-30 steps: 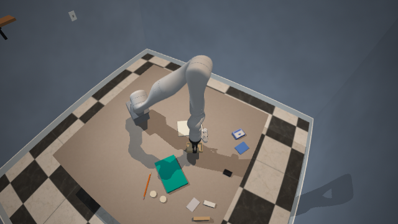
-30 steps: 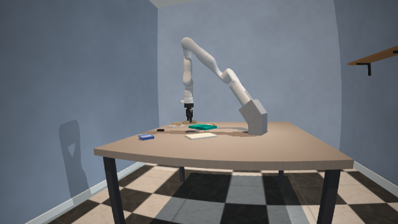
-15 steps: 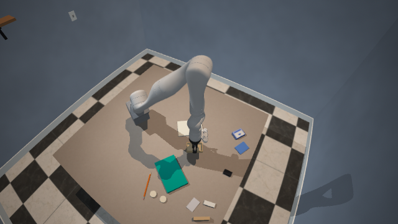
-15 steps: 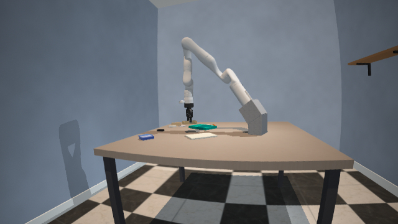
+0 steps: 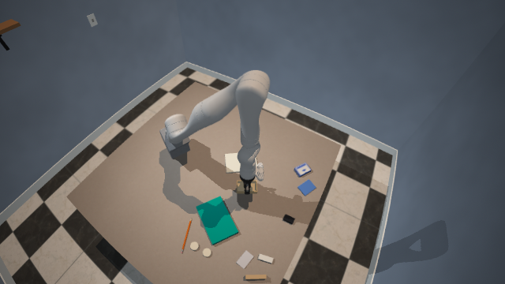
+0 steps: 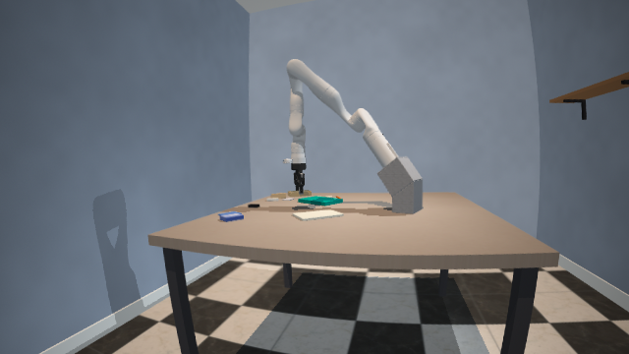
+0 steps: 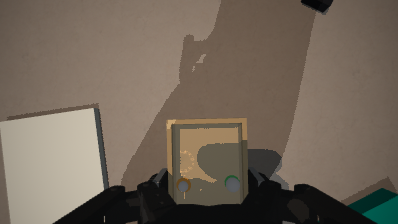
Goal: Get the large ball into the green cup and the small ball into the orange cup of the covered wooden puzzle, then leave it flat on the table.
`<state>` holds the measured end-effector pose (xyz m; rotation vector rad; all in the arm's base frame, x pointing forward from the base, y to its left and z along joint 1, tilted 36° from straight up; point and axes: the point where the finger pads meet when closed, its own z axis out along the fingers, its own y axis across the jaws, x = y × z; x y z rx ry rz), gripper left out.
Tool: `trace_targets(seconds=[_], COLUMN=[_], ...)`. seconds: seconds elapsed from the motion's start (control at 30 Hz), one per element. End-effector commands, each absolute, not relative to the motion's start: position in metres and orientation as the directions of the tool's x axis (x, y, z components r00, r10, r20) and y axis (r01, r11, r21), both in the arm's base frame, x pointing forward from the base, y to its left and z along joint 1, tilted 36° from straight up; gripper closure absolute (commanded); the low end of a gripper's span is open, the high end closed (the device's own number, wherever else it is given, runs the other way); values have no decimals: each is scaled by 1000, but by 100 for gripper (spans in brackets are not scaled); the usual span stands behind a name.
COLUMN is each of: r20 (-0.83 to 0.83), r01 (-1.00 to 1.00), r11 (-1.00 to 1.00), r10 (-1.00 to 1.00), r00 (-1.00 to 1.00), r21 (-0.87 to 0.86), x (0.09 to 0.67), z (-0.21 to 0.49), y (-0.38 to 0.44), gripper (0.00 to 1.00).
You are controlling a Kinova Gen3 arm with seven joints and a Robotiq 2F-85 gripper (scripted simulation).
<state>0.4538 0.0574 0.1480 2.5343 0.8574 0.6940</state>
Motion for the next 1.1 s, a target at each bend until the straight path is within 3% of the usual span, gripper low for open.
trace_targets(seconds=[0.0, 1.07], r20=[330, 330], r01=[456, 456], r11=[-744, -744], r10=[641, 641], r00=[693, 693], r21=[488, 488], x=[454, 469], z=[148, 126], y=[57, 52], gripper=[28, 28])
